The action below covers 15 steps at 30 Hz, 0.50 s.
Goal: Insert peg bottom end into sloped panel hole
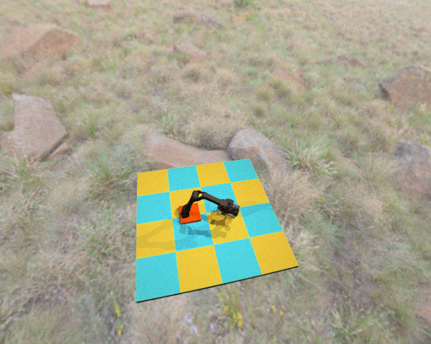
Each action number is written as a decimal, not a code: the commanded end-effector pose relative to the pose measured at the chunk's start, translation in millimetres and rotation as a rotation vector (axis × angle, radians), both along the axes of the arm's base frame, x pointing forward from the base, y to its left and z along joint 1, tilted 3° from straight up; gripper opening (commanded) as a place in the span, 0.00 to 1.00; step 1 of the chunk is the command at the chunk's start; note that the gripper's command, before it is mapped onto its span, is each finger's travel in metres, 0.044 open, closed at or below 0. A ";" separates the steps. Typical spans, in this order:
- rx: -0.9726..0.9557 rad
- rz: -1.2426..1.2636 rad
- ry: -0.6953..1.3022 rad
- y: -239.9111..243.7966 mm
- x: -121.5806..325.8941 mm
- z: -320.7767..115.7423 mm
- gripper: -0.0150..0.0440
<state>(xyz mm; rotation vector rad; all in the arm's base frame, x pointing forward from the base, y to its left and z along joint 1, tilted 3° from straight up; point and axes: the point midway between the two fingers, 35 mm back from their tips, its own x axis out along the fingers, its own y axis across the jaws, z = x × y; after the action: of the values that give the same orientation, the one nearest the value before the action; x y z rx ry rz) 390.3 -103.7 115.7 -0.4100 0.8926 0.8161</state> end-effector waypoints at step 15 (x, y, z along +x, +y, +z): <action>0.008 0.006 -0.008 7.7 6.4 -15.2 0.25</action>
<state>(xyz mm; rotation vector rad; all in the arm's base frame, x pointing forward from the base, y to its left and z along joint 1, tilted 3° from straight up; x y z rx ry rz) 395.3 -99.6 104.2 -0.4146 0.8837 0.8173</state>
